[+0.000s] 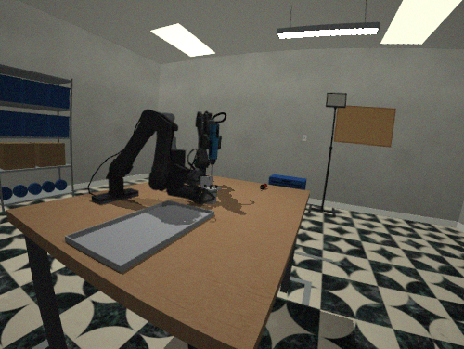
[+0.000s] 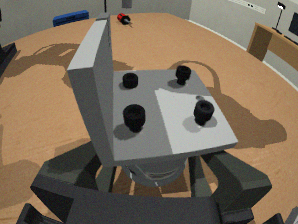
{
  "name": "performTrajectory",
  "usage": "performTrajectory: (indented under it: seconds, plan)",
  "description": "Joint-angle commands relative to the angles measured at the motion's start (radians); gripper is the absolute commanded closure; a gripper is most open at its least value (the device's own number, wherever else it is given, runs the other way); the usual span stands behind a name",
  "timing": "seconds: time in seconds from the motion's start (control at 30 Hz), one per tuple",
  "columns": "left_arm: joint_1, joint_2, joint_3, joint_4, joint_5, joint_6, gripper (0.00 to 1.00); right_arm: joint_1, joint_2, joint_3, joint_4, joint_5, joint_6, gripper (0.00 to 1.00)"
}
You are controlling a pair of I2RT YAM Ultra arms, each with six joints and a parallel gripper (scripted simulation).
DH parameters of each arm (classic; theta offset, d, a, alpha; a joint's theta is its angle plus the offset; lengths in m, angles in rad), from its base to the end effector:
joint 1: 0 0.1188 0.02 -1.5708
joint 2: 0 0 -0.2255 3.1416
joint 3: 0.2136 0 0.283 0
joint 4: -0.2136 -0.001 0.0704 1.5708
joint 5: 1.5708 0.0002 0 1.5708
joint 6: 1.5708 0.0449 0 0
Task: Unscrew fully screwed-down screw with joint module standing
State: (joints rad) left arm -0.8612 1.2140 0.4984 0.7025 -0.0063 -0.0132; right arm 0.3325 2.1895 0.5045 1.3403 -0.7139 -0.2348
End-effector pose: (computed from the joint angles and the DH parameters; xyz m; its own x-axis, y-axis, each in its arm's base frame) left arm 0.1994 -0.2302 0.1922 -0.0185 0.0013 -0.9998 0.7543 0.6564 -0.0131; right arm 0.2519 0.1191 -0.0145 -0.1177 -0.2267 -0.9668 -0.8808 0.4735 -0.0038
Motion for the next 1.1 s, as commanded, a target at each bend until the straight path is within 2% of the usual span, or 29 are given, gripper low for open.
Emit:
performTrajectory:
  seconds: [0.0, 0.33, 0.43, 0.73, 1.07]
  plan:
    - [0.004, -0.017, 0.018, 0.082, -0.008, -0.009, 0.58, 0.012, 0.022, 0.029, -0.016, -0.002, -0.003, 0.41]
    - [0.005, 0.025, -0.032, 0.120, -0.007, -0.009, 0.58, 0.012, 0.022, 0.029, -0.016, -0.002, -0.003, 0.41]
    - [0.005, 0.015, -0.005, 0.132, -0.007, -0.009, 0.58, 0.012, 0.022, 0.029, -0.016, -0.002, -0.003, 0.41]
    - [0.005, 0.033, -0.044, 0.146, -0.007, -0.009, 0.58, 0.012, 0.022, 0.029, -0.016, -0.002, -0.003, 0.41]
    - [0.005, 0.029, -0.027, 0.173, -0.007, -0.009, 0.58, 0.012, 0.022, 0.029, -0.016, -0.002, -0.003, 0.41]
